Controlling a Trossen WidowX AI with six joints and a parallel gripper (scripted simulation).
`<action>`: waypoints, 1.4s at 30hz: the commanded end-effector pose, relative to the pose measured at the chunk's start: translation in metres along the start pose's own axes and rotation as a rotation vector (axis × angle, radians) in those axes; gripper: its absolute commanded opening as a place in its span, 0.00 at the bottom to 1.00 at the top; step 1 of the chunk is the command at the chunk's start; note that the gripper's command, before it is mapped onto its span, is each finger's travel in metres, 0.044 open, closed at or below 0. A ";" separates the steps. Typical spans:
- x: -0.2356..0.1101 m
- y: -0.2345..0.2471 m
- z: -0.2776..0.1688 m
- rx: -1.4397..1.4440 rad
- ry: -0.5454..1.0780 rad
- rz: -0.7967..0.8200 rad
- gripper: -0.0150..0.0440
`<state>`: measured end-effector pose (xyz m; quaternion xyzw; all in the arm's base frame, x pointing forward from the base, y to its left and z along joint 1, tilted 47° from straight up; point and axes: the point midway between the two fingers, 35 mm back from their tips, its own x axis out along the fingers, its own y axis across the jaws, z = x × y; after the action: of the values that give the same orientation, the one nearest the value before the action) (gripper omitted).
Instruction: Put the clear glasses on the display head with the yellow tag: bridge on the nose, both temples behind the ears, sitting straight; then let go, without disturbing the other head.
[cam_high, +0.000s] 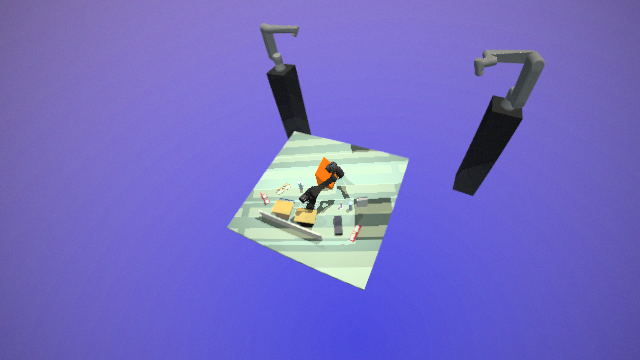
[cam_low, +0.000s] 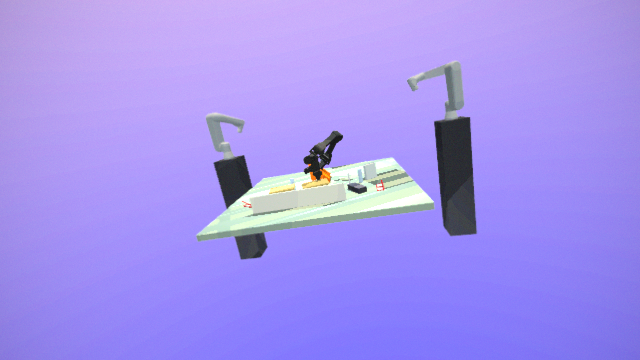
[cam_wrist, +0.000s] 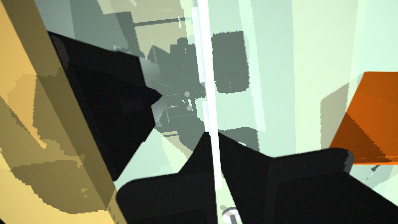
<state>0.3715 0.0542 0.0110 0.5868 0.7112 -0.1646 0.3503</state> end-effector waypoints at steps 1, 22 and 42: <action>0.001 0.007 -0.001 0.003 0.006 -0.001 0.25; 0.002 0.036 -0.002 0.002 0.006 0.000 0.25; 0.005 0.040 -0.002 0.002 0.006 0.000 0.25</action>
<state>0.4086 0.0678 0.0164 0.5863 0.7121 -0.1645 0.3494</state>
